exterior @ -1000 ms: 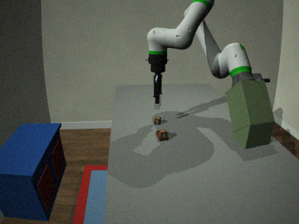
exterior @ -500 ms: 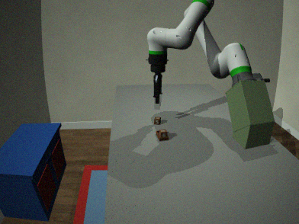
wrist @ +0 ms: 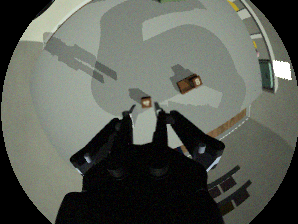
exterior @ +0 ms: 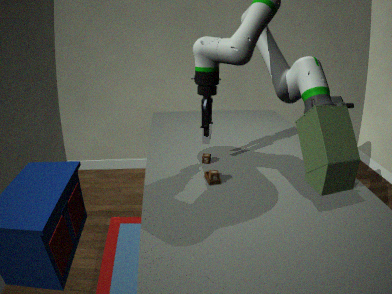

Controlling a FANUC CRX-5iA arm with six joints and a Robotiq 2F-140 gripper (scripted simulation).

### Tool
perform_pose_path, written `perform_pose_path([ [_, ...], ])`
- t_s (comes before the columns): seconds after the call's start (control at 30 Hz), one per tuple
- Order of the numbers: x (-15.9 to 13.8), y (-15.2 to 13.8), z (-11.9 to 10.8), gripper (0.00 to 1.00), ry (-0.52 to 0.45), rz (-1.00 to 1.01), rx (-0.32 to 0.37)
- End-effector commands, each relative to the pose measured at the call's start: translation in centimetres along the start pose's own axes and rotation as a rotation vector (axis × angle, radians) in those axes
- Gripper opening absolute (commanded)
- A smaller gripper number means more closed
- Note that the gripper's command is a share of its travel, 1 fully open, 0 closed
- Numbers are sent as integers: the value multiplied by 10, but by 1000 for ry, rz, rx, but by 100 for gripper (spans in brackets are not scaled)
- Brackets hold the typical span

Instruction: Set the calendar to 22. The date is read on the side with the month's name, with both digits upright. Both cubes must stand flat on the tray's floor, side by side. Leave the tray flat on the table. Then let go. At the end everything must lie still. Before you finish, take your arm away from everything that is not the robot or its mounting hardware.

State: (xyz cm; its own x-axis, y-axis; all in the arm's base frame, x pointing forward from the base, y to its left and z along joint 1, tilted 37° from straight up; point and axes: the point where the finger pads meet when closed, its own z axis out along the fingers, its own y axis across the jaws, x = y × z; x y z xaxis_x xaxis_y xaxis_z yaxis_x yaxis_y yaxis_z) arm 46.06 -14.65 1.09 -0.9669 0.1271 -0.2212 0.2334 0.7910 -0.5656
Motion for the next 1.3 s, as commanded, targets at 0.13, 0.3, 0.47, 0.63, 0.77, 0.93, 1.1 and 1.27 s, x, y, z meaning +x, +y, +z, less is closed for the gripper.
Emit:
perform_pose_path([
  [0.13, 0, 0, 3, 29, 0, 0, 0],
  [0.3, 0, 0, 9, 29, -1, 0, 0],
  [0.47, 0, 0, 16, 29, -1, 0, 0],
  [0.63, 0, 0, 21, 29, -1, 0, 0],
  [0.77, 0, 0, 27, 29, 0, 0, 0],
  [0.93, 0, 1, 35, 29, -1, 0, 0],
  [1.1, 0, 1, 39, 29, -1, 0, 0],
  [1.27, 0, 1, 45, 29, -1, 0, 0],
])
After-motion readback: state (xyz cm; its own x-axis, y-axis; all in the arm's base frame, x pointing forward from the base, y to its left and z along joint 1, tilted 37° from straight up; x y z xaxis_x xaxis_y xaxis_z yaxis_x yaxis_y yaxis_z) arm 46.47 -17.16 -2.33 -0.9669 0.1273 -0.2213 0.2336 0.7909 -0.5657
